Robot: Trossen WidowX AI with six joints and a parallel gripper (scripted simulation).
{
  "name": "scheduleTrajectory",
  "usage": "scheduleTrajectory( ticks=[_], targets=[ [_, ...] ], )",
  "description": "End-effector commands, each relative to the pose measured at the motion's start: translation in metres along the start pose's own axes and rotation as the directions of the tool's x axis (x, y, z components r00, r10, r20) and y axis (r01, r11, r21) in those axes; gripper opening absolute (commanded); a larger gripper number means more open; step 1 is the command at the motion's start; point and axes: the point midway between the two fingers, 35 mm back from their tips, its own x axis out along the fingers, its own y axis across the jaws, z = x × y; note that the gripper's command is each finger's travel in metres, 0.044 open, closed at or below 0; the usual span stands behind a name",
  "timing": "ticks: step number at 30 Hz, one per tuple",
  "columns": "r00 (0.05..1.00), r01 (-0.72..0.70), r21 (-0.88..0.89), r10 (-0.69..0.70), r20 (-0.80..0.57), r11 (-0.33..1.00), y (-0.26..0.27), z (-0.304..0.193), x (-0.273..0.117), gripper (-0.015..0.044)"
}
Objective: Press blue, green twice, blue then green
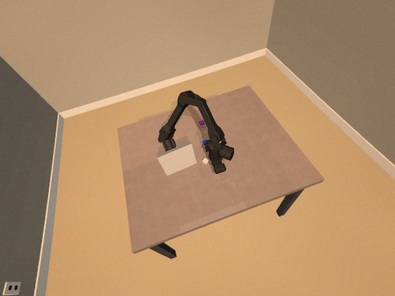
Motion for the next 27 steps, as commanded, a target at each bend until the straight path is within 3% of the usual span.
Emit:
scheduleTrajectory(
  ticks=[1,3,7,14,27],
  targets=[
    [1.0,0.014,-0.011,-0.014,0.011,1.0,-0.003,0.004,-0.016,0.002],
    [1.0,0.015,-0.011,-0.015,0.011,1.0,-0.003,0.004,-0.019,0.002],
    [1.0,0.017,-0.01,-0.016,0.01,1.0,-0.003,0.003,-0.074,0.002],
    [1.0,0.019,-0.009,-0.019,0.01,1.0,0.007,0.006,-0.079,0.002],
    [1.0,0.007,-0.008,-0.007,0.009,1.0,0.187,0.003,-0.076,0.002]
  ],
)
